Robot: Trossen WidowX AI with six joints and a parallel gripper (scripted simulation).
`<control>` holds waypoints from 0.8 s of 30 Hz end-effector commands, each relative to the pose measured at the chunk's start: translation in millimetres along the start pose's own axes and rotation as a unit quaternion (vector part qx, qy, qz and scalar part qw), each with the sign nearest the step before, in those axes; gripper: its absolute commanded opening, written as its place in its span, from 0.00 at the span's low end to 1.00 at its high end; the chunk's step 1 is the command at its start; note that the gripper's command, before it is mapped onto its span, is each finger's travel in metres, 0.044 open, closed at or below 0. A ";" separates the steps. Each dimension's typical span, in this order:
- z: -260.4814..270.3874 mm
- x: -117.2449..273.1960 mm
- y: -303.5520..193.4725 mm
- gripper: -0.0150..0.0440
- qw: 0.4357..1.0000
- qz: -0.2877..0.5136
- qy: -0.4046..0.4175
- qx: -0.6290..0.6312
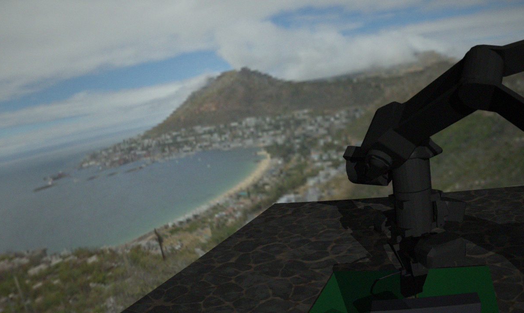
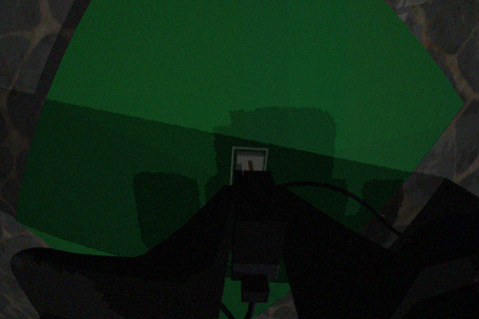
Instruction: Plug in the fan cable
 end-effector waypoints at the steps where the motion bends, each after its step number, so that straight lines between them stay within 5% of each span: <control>1: 0.0 -3.2 1.4 0.25 1.000 0.002 -0.002 -0.004; 24: -0.2 -3.1 -3.8 0.25 1.000 0.002 -0.002 -0.009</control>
Point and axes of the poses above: the point midway between the two fingers, 35 mm back from their tips, its own x axis back along the fingers, its own z axis across the jaws, y = z × x, the point moved 9 cm from there along x, back along the fingers, and after that the axes turned 6 degrees about -x, right-handed, at the moved point
